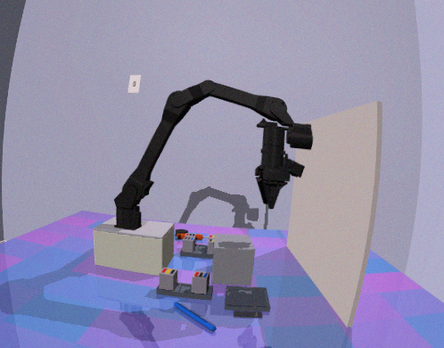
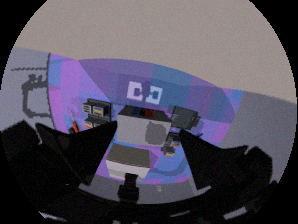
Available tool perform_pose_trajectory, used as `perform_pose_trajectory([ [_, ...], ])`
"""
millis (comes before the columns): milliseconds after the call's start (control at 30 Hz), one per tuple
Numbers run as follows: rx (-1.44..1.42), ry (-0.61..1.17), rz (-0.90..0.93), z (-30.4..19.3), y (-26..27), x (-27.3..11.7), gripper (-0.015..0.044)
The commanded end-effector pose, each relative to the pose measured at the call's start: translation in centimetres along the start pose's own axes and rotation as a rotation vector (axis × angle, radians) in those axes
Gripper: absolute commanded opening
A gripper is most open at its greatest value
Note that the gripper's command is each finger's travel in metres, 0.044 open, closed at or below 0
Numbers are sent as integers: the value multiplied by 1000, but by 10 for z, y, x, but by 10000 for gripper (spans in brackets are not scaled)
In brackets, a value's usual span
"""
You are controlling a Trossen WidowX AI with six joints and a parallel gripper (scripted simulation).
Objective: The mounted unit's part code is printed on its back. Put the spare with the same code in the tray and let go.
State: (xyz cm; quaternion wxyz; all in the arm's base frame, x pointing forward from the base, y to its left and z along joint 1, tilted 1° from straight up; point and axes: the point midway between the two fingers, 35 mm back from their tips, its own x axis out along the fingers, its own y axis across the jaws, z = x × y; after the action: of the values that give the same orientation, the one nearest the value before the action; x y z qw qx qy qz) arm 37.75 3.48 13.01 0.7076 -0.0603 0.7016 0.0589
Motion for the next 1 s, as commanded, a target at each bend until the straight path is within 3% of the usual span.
perform_pose_trajectory([
  [0,19,-9,11,2,1,1,440],
  [167,18,-8,12,2,1,56,440],
  [733,39,-8,12,1,-2,59,440],
  [967,805,-3,5,-64,-94,58,440],
])
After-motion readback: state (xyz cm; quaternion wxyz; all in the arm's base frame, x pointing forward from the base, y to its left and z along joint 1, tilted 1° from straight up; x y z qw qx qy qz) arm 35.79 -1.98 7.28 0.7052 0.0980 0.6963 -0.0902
